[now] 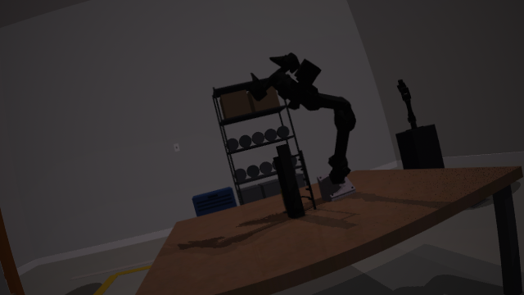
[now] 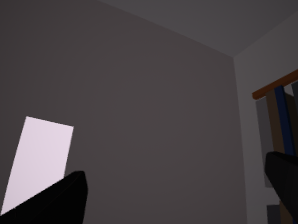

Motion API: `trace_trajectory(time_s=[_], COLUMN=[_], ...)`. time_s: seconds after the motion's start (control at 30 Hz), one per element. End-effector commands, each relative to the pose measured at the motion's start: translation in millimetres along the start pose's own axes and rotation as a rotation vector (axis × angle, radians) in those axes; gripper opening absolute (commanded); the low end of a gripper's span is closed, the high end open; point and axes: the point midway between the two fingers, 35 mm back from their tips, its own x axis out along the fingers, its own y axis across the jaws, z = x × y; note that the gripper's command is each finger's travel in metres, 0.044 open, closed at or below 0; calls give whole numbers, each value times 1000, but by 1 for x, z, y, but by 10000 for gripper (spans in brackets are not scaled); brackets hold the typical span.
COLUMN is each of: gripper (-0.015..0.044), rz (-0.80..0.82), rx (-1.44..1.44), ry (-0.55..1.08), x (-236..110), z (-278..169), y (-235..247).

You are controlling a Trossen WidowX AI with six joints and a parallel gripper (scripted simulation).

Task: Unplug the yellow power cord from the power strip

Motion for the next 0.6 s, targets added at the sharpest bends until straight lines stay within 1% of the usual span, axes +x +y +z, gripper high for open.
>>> trace_trajectory(time_s=[0.0,0.07,0.27,0.4,0.57], gripper=[374,321,164,160,160], rz=[-2,-16,-126,-241,-438], rx=[-13,-120,-597,-895,-1231], ry=[5,43,187,256,322], x=[1,7,37,56,77], z=[0,0,18,50,110], y=[-2,-19,-102,-157,-217])
